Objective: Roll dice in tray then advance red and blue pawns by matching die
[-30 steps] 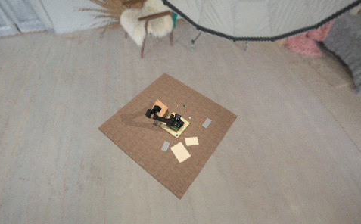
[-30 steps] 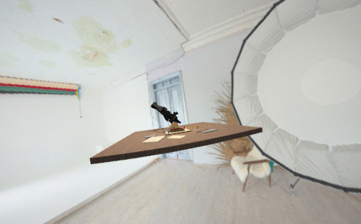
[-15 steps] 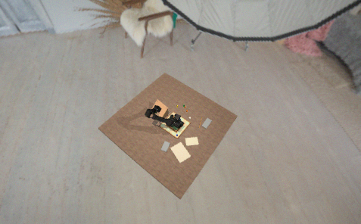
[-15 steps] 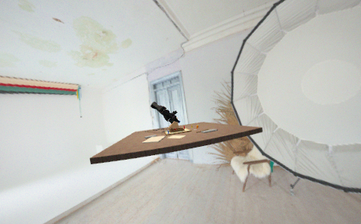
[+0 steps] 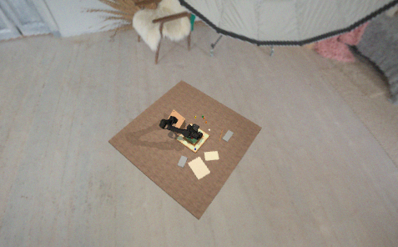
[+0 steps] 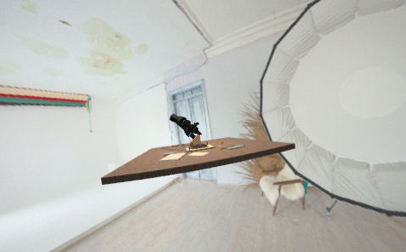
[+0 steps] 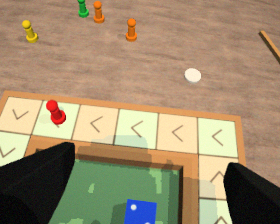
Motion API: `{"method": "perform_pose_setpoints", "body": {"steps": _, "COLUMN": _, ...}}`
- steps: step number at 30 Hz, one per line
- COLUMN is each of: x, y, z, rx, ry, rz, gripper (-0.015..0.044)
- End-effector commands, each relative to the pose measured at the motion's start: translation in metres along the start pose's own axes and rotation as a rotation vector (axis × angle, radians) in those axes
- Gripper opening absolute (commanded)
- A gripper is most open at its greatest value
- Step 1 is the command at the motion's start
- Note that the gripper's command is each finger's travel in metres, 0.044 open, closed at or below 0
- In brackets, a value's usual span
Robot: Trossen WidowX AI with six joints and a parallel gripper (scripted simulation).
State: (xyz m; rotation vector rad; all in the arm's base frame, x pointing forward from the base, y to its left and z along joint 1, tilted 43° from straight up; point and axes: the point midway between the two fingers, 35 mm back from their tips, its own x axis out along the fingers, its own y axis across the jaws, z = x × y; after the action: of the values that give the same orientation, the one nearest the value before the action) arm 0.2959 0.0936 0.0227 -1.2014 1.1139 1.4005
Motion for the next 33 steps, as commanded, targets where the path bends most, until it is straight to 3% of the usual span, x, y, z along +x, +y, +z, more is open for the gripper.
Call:
{"method": "perform_pose_setpoints", "body": {"steps": 1, "x": -0.008, "y": 0.000, "z": 0.009, "rx": -0.002, "ry": -0.006, "rz": -0.004, "gripper": 0.0420}}
{"method": "perform_pose_setpoints", "body": {"steps": 3, "x": -0.001, "y": 0.001, "z": 0.007, "rx": 0.011, "ry": 0.060, "rz": 0.019, "gripper": 0.0440}}
{"method": "perform_pose_setpoints", "body": {"steps": 7, "x": 0.026, "y": 0.004, "z": -0.004, "rx": 0.041, "ry": 0.472, "rz": 0.075, "gripper": 0.0440}}
{"method": "perform_pose_setpoints", "body": {"steps": 11, "x": 0.035, "y": -0.002, "z": -0.004, "rx": 0.004, "ry": 0.826, "rz": 0.001, "gripper": 0.0440}}
{"method": "perform_pose_setpoints", "body": {"steps": 17, "x": 0.041, "y": 0.004, "z": -0.004, "rx": -0.003, "ry": 0.777, "rz": 0.039, "gripper": 0.0440}}
{"method": "perform_pose_setpoints", "body": {"steps": 26, "x": 0.075, "y": 0.040, "z": 0.017, "rx": 0.541, "ry": 0.780, "rz": -0.203, "gripper": 0.0204}}
{"method": "perform_pose_setpoints", "body": {"steps": 33, "x": 0.101, "y": 0.077, "z": 0.027, "rx": 1.049, "ry": 0.736, "rz": -0.447, "gripper": 0.0200}}
